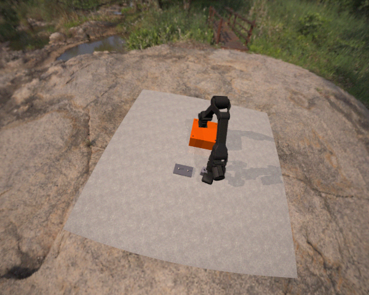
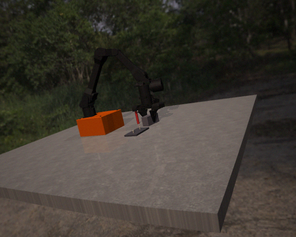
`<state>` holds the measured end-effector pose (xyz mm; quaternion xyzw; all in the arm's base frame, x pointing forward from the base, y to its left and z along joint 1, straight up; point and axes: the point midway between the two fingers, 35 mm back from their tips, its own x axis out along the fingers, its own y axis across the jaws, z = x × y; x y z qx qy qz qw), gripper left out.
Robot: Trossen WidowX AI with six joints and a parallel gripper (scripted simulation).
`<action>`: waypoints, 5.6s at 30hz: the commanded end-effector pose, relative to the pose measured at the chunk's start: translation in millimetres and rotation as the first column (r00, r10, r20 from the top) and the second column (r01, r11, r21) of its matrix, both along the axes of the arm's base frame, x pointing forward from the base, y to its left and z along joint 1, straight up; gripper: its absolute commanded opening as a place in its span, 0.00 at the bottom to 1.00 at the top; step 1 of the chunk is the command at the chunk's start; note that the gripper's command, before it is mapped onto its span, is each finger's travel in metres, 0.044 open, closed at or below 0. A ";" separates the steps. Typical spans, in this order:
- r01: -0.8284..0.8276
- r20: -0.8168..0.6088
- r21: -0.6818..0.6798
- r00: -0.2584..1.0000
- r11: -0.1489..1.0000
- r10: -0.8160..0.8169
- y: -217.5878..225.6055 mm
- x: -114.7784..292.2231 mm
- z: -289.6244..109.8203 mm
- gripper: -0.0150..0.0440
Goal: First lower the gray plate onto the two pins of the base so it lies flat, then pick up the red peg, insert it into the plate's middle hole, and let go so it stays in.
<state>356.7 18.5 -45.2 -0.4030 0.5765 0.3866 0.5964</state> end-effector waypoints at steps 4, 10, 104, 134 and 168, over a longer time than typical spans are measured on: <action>-0.004 0.000 0.002 1.000 1.000 0.004 0.4 -0.2 -0.5 0.33; -0.004 0.000 0.002 1.000 1.000 0.004 0.6 1.0 4.0 0.25; -0.124 -0.005 -0.013 0.992 0.992 0.124 -132.1 -16.4 68.1 0.25; -0.160 -0.005 -0.017 0.987 0.987 0.160 -161.5 -29.6 53.6 0.25; -0.160 -0.005 -0.017 0.987 0.987 0.160 -161.4 -28.2 13.1 0.25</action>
